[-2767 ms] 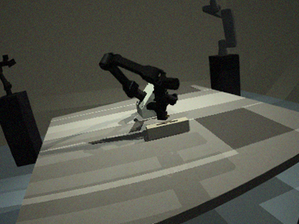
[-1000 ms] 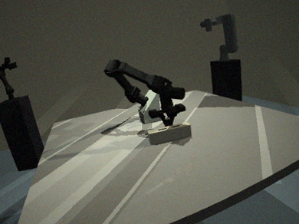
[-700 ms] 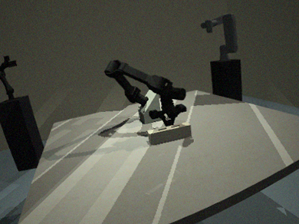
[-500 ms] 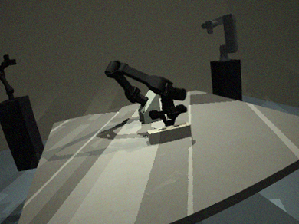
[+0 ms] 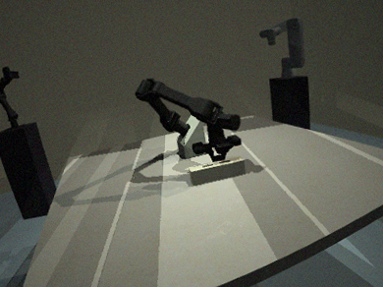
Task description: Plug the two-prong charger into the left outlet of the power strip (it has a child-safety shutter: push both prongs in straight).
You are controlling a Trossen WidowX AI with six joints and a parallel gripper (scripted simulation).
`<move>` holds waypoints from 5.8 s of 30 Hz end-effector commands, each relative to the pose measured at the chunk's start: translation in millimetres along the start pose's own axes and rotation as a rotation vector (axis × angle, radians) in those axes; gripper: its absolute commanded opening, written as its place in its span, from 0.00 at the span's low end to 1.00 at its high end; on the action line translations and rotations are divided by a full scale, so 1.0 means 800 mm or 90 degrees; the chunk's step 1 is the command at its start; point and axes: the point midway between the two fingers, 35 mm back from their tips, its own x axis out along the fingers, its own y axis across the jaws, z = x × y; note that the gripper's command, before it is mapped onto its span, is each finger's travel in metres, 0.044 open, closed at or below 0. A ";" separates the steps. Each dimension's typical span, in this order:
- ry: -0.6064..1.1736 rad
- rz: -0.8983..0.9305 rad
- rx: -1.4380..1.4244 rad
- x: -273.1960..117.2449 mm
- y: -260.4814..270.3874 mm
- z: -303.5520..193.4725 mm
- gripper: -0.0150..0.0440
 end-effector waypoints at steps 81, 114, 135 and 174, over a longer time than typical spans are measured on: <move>-0.003 -0.001 0.015 -0.003 0.000 0.029 0.25; -0.003 -0.001 0.015 -0.004 0.000 0.041 0.25; -0.003 -0.001 0.015 -0.005 0.000 0.050 0.25; -0.003 -0.001 0.015 -0.004 -0.001 0.059 0.25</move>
